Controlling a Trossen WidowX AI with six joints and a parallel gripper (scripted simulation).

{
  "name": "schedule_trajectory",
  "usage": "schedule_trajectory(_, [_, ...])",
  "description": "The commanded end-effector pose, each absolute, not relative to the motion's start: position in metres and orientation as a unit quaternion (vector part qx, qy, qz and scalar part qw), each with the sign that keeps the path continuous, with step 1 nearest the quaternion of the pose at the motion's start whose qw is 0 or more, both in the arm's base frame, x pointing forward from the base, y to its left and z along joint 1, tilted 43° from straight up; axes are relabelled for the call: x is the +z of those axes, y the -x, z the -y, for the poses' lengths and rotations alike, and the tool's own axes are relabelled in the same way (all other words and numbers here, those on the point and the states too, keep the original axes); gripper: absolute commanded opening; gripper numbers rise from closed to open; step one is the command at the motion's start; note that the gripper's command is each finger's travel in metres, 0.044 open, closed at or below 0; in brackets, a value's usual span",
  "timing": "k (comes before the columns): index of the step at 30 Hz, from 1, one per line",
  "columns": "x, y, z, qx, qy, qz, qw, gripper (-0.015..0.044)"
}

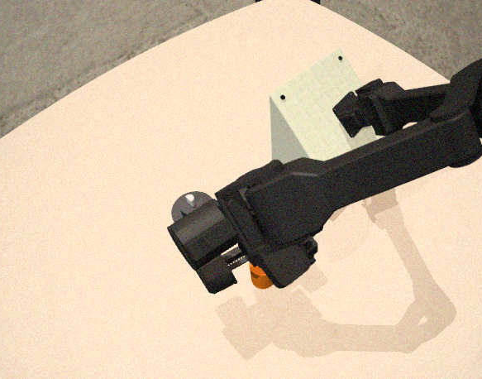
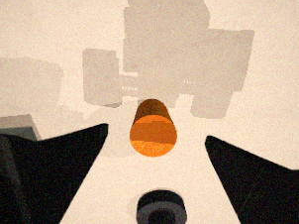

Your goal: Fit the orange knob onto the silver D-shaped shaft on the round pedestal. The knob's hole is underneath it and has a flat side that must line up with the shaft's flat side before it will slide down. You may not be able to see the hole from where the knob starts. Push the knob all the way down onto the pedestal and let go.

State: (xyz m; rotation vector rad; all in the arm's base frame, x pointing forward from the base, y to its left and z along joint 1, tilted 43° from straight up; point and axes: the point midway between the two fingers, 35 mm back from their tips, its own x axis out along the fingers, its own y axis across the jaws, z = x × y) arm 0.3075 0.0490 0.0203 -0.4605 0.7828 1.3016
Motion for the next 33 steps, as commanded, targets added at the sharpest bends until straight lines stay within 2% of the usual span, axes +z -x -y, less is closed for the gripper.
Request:
schedule_trajectory(1, [0.014, -0.306, -0.054, 0.586, 0.203, -0.353, 0.7, 0.044])
schedule_trajectory(26, [-0.012, -0.306, -0.081, 0.587, 0.201, -0.352, 0.701, 0.044])
schedule_trajectory(33, [-0.012, -0.306, -0.081, 0.587, 0.201, -0.352, 0.701, 0.0256])
